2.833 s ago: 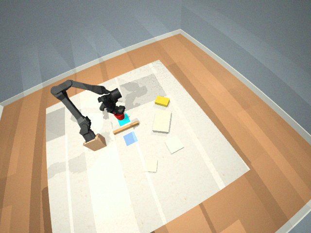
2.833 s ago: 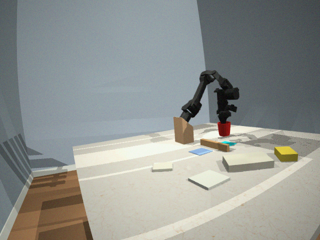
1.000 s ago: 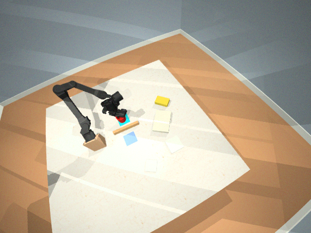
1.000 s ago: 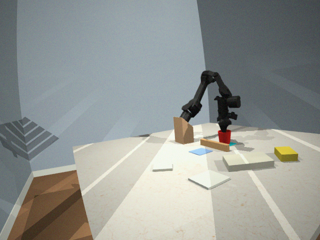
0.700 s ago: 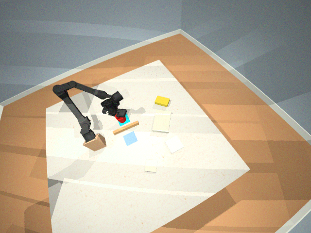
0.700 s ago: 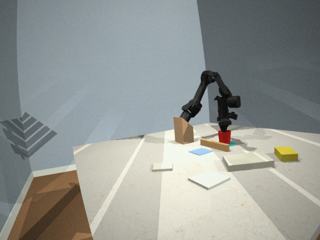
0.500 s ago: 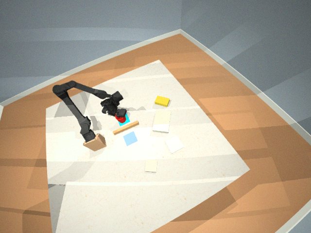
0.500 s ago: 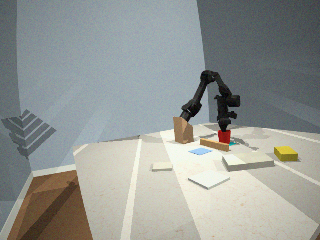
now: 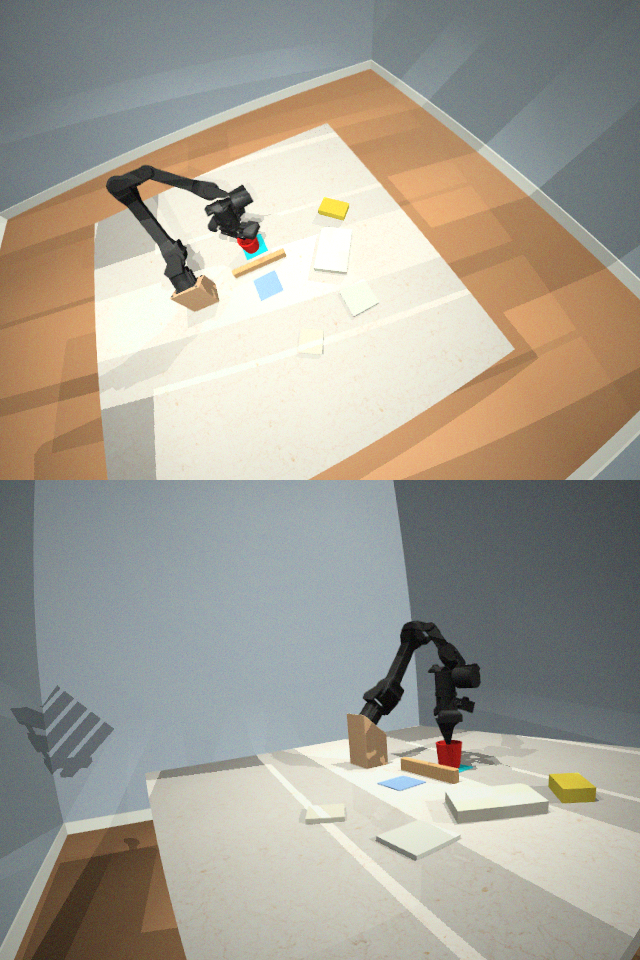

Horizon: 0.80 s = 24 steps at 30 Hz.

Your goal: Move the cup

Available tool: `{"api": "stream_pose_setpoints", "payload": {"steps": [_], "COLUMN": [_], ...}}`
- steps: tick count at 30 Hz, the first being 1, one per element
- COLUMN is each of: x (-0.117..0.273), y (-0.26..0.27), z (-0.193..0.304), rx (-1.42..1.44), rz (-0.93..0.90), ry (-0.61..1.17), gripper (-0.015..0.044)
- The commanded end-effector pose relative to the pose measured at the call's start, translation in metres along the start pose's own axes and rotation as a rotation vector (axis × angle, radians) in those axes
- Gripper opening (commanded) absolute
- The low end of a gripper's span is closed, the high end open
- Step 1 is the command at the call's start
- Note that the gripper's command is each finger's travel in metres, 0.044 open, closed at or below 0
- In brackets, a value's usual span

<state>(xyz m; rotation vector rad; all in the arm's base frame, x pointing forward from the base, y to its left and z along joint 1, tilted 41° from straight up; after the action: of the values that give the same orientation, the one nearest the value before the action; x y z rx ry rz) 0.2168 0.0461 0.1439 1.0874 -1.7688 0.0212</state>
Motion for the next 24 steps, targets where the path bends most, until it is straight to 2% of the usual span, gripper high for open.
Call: {"api": "stream_pose_setpoints", "payload": {"steps": [1, 22, 24], "x": [0.006, 0.028, 0.025], "y": [0.000, -0.002, -0.002], "z": [-0.001, 0.001, 0.001], "rx": [0.004, 0.001, -0.002], "rz": [-0.002, -0.003, 0.000], "ry": [-0.002, 0.000, 0.002], "gripper": [0.0128, 0.0128, 0.0180]}}
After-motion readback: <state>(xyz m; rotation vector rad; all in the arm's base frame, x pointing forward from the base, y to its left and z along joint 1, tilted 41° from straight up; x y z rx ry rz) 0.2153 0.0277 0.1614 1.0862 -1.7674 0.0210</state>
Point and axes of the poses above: the point midway between the two fingers, 35 mm back from their tips, its own x axis back along the fingers, its own y axis across the jaws, z = x × y, the point moved 9 cm from there along x, back along the fingers, and after that the axes turned 6 degrees about -x, right-handed, at the moved point
